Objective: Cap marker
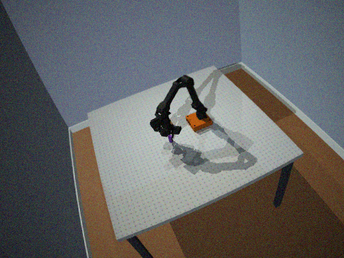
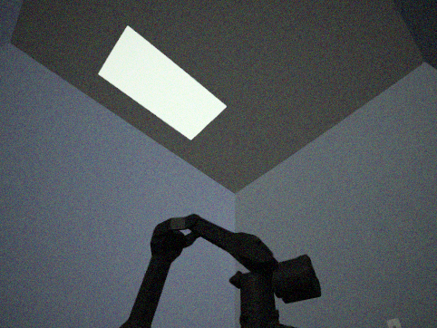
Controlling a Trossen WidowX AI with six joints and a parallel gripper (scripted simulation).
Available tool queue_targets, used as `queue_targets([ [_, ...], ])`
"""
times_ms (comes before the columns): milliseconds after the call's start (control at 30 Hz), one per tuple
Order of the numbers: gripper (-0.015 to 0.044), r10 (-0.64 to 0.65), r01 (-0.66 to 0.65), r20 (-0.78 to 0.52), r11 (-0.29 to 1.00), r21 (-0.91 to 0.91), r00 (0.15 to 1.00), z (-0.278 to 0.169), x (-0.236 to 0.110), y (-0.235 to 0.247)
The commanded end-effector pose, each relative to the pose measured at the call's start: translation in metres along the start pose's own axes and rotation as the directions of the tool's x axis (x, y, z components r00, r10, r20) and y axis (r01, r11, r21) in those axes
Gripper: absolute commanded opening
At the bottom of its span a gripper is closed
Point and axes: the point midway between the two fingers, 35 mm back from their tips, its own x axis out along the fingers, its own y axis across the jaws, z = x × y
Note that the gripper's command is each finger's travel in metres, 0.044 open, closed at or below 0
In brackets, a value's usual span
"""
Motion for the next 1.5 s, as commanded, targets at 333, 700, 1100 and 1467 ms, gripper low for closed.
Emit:
queue_targets([
  [333,0.0242,0.008,-0.008,-0.006,1.0,-0.003,1.0,-0.002,0.025,0.002],
  [700,0.0137,0.008,-0.008,-0.006,1.0,-0.003,1.0,-0.002,0.032,0.003],
  [1100,0.0,0.002,-0.002,0.001,1.0,0.015,1.0,-0.001,0.03,0.002],
  [1467,0.0,0.004,-0.004,-0.001,1.0,0.008,1.0,0.0,-0.003,0.001],
])
